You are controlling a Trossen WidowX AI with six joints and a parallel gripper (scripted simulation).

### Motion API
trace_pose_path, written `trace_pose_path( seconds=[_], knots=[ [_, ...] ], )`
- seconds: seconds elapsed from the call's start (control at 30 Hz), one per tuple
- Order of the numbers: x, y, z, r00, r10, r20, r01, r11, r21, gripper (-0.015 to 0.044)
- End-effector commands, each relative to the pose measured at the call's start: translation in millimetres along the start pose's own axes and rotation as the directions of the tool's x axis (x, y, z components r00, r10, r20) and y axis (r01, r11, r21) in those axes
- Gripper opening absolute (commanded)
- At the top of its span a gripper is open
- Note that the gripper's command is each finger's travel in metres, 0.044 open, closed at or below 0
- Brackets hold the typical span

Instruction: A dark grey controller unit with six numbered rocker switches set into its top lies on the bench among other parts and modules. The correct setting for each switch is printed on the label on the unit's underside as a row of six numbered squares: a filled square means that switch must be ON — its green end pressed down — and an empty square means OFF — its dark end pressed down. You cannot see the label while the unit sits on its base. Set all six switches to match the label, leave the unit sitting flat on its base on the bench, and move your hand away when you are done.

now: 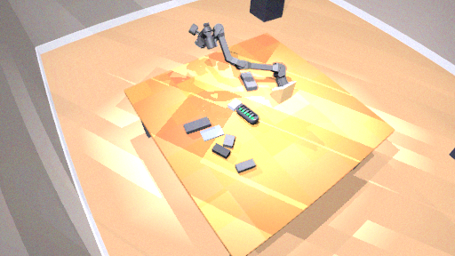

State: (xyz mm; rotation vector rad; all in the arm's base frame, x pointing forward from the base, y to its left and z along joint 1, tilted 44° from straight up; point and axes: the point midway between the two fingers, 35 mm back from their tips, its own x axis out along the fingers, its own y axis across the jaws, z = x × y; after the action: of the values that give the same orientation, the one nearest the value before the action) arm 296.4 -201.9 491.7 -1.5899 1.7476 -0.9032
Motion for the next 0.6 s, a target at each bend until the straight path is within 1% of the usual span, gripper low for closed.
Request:
trace_pose_path(
  seconds=[0.0,0.13,0.27,0.4,0.47,0.57],
  knots=[
    [0,0,0,1.0,0.0,0.0,0.0,1.0,0.0,0.0374],
    [4,-1,-7,1.0,-0.001,-0.004,0.001,1.0,0.031,0.0269],
    [22,-6,-50,0.999,-0.014,-0.037,0.021,0.978,0.208,0.0164],
    [35,-9,-98,0.996,-0.035,-0.087,0.066,0.923,0.379,0.0059],
    [32,-15,-112,0.993,-0.09,-0.079,0.116,0.885,0.45,0.0006],
    [35,-17,-149,0.984,-0.127,-0.124,0.175,0.811,0.558,0.0]
  ],
)
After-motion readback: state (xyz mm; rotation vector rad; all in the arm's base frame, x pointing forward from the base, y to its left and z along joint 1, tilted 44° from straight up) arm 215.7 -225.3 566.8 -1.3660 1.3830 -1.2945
